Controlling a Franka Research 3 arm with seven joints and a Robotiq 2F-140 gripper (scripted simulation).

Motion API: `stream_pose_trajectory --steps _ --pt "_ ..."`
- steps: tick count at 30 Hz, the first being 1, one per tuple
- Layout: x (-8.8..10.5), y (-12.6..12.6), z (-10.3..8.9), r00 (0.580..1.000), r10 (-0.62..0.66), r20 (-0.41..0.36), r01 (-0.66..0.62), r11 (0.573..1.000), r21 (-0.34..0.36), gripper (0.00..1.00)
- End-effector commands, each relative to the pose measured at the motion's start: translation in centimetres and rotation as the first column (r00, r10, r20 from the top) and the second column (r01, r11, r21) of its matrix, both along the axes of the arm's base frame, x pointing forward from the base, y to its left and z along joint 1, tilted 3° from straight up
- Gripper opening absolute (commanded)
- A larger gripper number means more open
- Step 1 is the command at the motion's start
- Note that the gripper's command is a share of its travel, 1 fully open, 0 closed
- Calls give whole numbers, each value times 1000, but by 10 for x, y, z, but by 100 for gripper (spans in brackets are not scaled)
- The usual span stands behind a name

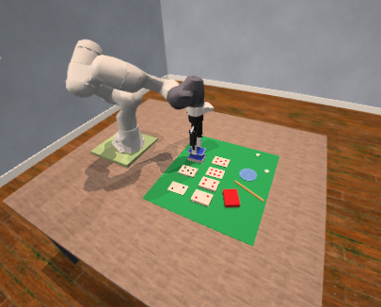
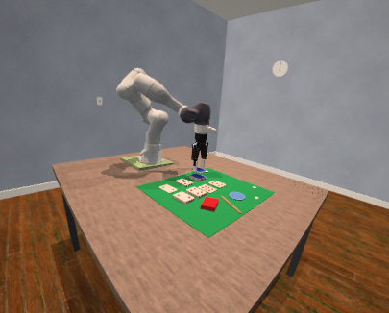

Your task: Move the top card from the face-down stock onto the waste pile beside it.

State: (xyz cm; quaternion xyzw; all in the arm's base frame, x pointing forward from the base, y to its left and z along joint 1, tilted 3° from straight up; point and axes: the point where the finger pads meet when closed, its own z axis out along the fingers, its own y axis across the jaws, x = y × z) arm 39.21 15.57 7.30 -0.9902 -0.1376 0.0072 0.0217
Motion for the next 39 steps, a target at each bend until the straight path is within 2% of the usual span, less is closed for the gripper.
stream_pose_trajectory --steps 1,25,34,39 --pt "1 0 1 1000 2 0 -2 1000 1 43" --pt "1 -3 1 1000 1 0 -1 1000 1 43" --pt "6 -23 0 1000 -2 -1 2 1000 1 43" --pt "14 -55 -1 1000 -7 -1 7 1000 1 43"
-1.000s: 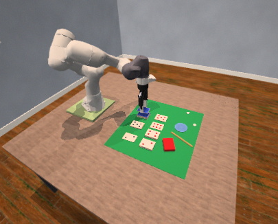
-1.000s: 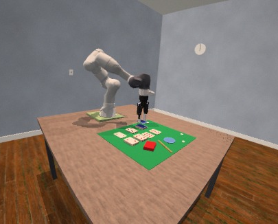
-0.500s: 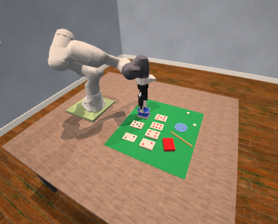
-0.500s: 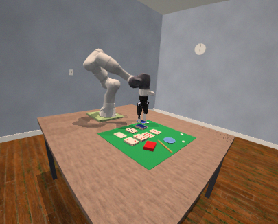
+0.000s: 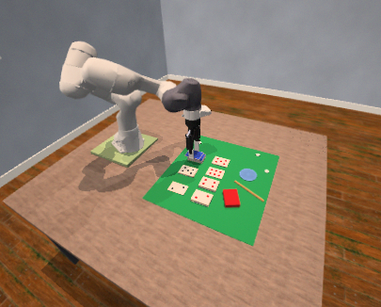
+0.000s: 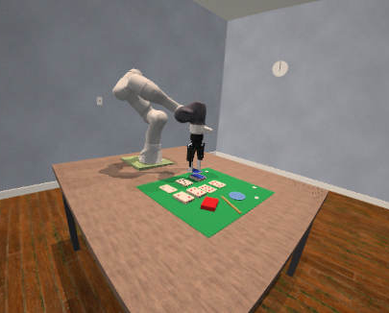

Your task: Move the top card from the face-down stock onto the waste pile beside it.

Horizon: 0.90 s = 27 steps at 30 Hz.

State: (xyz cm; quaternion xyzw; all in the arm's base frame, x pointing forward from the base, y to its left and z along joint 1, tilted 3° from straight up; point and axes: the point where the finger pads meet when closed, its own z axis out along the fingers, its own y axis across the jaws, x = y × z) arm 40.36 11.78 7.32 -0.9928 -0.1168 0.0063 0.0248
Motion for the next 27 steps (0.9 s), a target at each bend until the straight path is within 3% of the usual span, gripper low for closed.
stream_pose_trajectory --steps 1,10,27 --pt "4 -24 -2 999 34 -1 -34 999 -5 43" --pt "15 -68 -4 1000 26 -1 -26 1000 -5 43" --pt "18 -80 -5 1000 24 -2 -24 1000 -6 43"
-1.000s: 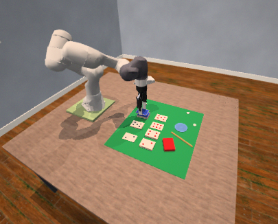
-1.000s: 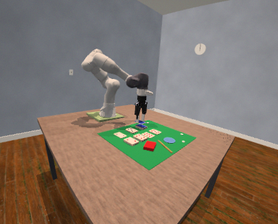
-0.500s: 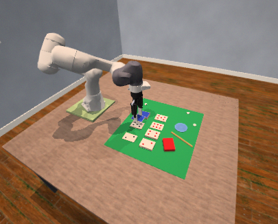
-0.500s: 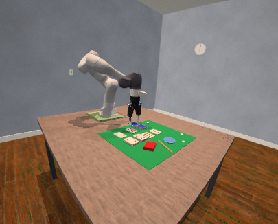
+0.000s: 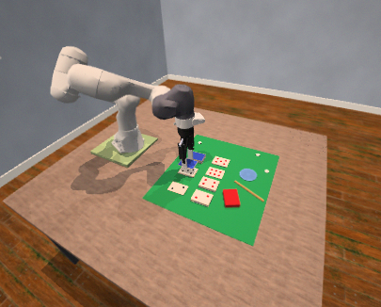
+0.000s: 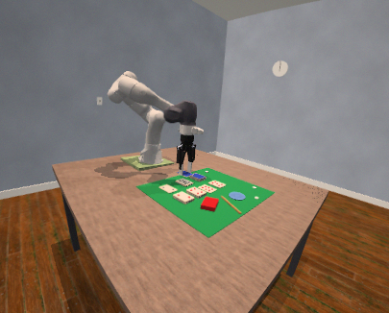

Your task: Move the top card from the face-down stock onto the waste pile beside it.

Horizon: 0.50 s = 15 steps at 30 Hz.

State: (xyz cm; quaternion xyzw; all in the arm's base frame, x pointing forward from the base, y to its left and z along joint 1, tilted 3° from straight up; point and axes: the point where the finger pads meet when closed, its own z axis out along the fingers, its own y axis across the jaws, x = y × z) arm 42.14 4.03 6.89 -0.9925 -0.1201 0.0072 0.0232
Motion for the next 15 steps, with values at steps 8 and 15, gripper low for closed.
stream_pose_trajectory --steps 8,15 --pt "0 -2 0 1000 17 0 -17 1000 -2 43" --pt "0 -2 0 1000 17 0 -17 1000 -2 43"
